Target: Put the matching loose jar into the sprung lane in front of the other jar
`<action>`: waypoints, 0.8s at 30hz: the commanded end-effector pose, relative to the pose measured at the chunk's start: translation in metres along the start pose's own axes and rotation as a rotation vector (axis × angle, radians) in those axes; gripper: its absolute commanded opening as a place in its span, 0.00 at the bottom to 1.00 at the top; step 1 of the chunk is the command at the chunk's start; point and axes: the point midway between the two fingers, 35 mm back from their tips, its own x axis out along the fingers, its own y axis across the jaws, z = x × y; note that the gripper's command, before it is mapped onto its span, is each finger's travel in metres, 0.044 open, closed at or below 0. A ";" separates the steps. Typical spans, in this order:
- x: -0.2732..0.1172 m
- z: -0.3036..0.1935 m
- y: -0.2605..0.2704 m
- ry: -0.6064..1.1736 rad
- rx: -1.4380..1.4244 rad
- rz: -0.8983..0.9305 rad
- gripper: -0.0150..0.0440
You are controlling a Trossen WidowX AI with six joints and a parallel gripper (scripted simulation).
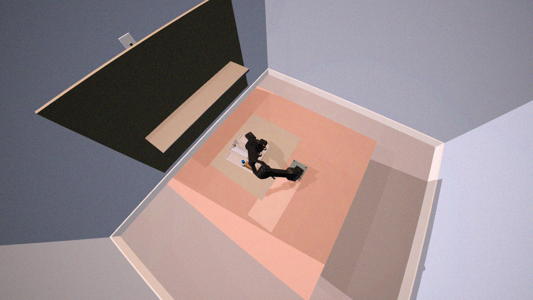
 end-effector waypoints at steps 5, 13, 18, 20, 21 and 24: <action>0.002 0.004 0.002 -0.017 -0.008 0.010 0.25; 0.005 0.004 0.002 -0.017 -0.008 0.010 0.25; 0.007 0.003 0.002 -0.017 -0.008 0.010 0.25; 0.008 0.003 0.002 -0.017 -0.008 0.010 0.25; 0.008 0.003 0.002 -0.017 -0.008 0.010 0.25; 0.009 0.003 0.002 -0.017 -0.008 0.010 0.25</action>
